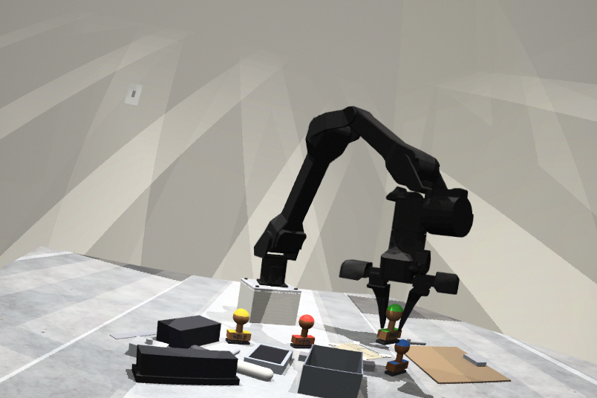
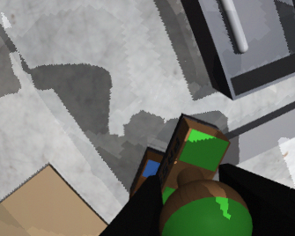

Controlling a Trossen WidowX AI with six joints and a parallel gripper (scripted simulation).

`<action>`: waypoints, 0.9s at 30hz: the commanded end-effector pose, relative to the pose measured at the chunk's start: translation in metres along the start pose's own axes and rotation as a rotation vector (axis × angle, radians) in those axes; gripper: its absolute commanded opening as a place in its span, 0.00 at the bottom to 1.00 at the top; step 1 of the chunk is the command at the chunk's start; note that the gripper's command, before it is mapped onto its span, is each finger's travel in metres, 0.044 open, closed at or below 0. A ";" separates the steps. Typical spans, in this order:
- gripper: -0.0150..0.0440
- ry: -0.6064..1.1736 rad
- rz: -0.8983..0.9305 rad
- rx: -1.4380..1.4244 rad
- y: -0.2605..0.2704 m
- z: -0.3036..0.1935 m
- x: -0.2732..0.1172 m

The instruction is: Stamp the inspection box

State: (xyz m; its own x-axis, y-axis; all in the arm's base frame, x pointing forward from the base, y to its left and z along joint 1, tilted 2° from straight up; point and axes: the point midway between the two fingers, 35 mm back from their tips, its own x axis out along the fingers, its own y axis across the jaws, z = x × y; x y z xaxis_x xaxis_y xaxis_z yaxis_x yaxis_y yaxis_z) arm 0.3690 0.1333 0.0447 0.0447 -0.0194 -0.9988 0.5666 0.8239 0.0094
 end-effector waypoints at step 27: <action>0.25 -0.005 -0.011 0.003 -0.131 0.056 -0.009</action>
State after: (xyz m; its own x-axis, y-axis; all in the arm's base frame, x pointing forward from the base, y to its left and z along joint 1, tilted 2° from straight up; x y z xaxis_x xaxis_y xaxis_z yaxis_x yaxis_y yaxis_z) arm 0.3489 0.0106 0.0550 0.0443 -0.0322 -0.9985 0.5731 0.8195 -0.0010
